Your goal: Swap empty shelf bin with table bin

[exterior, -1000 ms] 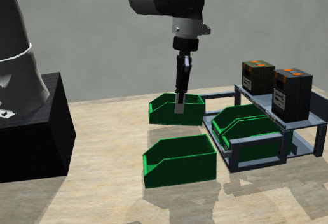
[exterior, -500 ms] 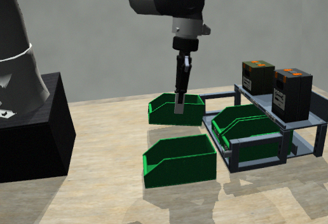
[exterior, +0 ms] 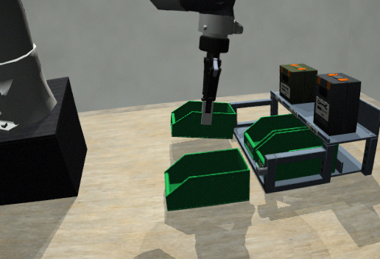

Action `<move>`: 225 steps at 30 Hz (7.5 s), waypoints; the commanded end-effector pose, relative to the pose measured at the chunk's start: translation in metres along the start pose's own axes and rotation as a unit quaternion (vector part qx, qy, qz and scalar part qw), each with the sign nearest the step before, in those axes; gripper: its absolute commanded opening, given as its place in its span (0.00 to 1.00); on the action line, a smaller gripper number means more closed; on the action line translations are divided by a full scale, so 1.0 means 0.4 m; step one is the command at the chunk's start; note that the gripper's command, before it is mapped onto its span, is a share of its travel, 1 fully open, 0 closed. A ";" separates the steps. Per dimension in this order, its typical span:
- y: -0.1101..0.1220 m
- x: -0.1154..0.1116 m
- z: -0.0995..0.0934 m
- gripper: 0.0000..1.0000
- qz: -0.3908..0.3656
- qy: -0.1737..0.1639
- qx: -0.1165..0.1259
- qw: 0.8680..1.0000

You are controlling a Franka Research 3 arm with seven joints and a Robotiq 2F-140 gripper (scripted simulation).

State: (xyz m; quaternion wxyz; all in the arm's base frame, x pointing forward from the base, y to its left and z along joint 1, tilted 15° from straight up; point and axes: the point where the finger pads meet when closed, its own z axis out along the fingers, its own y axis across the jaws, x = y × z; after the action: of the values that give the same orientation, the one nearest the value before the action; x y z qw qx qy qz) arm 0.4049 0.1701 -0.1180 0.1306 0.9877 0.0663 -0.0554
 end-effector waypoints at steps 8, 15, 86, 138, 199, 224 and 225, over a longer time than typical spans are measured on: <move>-0.006 0.007 -0.004 0.00 -0.003 0.004 0.002 1.000; -0.006 0.007 -0.004 0.00 -0.003 0.004 0.002 1.000; -0.008 0.108 -0.020 0.00 -0.003 0.006 0.002 1.000; -0.010 0.227 -0.038 0.00 -0.003 0.007 0.002 1.000; -0.009 0.248 -0.034 0.00 -0.003 0.007 0.002 1.000; -0.008 0.249 -0.014 0.00 -0.003 0.005 0.002 1.000; -0.008 0.249 -0.014 0.00 -0.003 0.005 0.002 1.000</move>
State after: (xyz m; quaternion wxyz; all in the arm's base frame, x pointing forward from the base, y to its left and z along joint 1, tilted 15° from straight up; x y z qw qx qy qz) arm 0.4993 0.1854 -0.1273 0.1295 0.9878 0.0667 -0.0548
